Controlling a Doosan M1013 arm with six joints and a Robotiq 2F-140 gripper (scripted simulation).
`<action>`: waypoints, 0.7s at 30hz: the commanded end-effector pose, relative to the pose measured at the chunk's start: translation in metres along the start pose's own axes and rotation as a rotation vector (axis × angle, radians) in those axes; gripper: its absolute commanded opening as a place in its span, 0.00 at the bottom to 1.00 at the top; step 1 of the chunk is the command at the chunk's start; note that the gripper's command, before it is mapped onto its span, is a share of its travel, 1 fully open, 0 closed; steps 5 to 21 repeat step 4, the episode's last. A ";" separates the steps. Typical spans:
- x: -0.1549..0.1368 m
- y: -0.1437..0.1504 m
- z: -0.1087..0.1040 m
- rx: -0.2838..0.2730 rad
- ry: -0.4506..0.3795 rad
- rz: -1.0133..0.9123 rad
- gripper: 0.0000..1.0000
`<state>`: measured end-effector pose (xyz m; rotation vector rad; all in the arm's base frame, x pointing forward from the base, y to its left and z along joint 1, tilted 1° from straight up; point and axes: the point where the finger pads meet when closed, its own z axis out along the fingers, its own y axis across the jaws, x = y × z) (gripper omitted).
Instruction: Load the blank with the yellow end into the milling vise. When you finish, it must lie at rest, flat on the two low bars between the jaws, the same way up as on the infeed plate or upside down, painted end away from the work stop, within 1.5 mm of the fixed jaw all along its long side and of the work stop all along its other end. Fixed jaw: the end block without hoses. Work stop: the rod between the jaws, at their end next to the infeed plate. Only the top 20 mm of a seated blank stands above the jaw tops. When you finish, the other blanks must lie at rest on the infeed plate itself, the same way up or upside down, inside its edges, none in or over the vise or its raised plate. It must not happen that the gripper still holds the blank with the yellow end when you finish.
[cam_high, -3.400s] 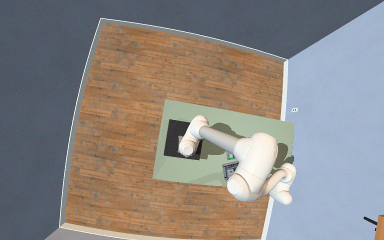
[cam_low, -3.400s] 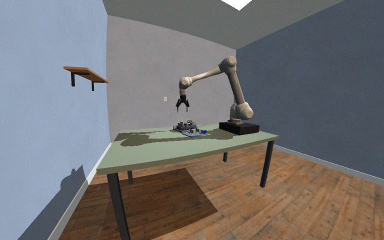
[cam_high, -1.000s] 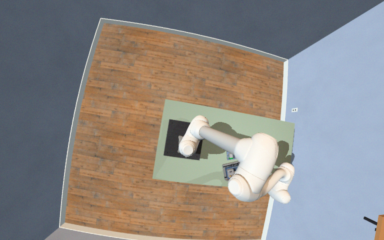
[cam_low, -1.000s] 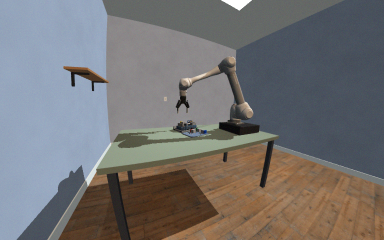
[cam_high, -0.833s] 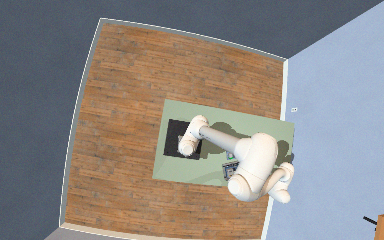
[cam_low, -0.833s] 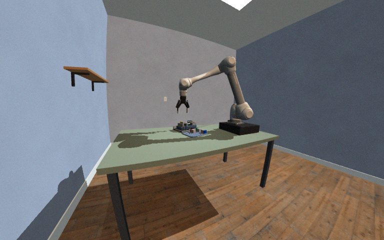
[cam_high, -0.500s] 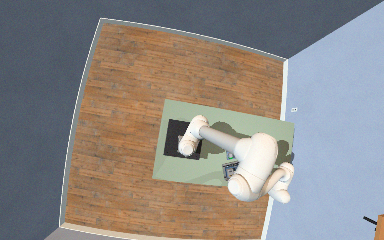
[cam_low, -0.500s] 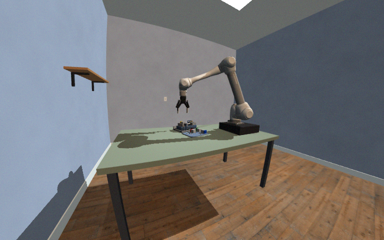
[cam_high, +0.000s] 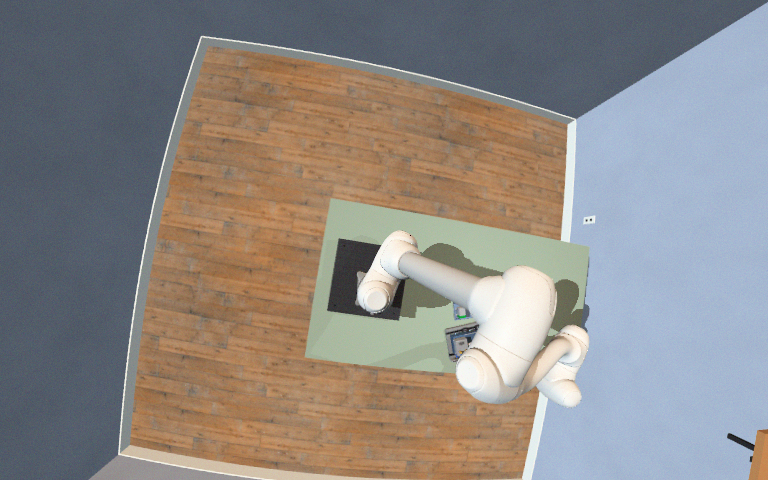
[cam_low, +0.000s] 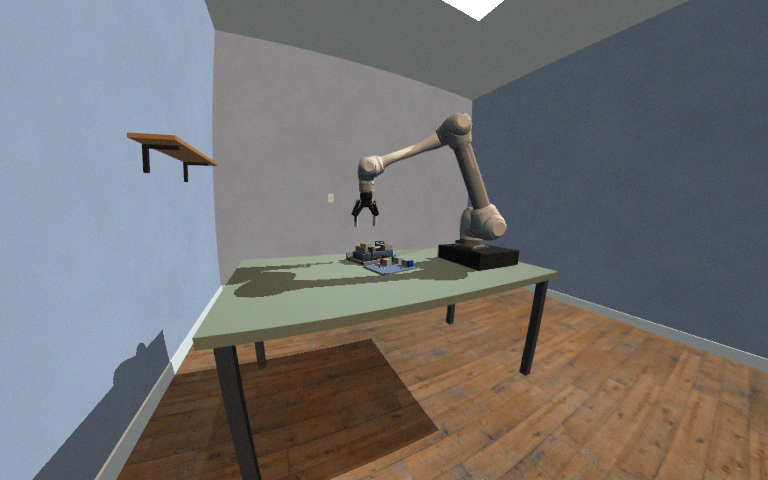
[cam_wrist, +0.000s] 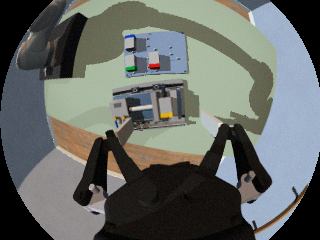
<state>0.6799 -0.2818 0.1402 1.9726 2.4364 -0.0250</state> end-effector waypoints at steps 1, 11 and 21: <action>0.000 0.000 0.000 0.000 0.000 0.000 1.00; 0.000 0.000 0.000 0.000 0.000 0.000 1.00; 0.000 0.000 0.000 0.000 0.000 0.000 1.00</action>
